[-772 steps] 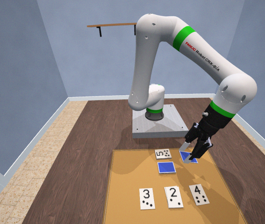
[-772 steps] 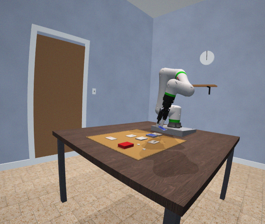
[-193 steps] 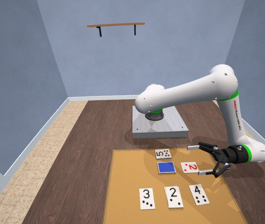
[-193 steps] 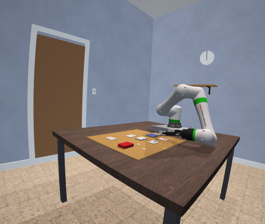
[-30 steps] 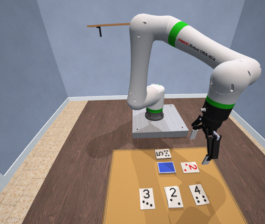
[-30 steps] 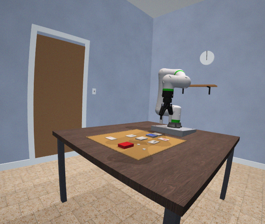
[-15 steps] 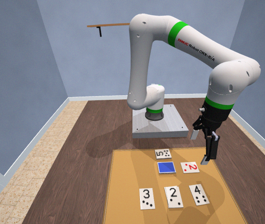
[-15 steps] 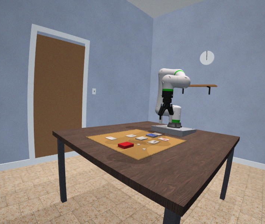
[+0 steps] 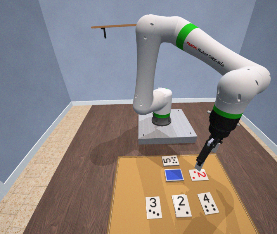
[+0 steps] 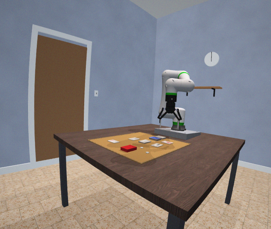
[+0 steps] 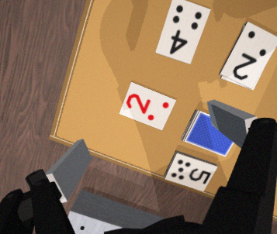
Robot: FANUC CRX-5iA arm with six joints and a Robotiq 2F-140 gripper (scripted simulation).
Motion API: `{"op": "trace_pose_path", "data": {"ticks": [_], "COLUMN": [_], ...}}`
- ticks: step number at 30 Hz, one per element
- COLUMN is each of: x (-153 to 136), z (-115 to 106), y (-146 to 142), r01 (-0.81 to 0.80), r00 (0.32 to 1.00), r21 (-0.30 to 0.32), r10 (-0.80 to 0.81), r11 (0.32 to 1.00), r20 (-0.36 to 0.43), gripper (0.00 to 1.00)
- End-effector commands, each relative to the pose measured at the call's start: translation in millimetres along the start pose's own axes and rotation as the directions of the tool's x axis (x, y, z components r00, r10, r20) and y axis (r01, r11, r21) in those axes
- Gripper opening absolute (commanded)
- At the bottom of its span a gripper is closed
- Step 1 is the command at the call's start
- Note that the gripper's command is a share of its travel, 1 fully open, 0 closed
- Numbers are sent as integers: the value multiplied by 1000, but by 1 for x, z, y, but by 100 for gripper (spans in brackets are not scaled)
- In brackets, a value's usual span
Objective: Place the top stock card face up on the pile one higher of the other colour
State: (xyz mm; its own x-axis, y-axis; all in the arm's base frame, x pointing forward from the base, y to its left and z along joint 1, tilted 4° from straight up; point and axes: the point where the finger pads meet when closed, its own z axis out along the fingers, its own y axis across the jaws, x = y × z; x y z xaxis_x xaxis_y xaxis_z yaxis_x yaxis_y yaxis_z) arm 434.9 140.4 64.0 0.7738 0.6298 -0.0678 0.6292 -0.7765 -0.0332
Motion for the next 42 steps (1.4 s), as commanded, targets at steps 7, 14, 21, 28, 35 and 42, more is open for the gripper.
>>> {"op": "trace_pose_path", "data": {"ticks": [7,14,21,28,35,42], "x": [0,1,1,1,0,0], "z": [7,16,23,31,38,42], "y": [1,2,2,3,4,4], "r01": [-359,-762,-933,-996,-889,-788], "r00": [933,647,360,-86,-459,-616], "r21": [0,0,0,0,0,0], "r10": [359,762,933,996,889,788], "r11": [933,647,360,-86,-459,-616], "r20": [0,0,0,0,0,0], "gripper": [100,100,100,100,100,100]}}
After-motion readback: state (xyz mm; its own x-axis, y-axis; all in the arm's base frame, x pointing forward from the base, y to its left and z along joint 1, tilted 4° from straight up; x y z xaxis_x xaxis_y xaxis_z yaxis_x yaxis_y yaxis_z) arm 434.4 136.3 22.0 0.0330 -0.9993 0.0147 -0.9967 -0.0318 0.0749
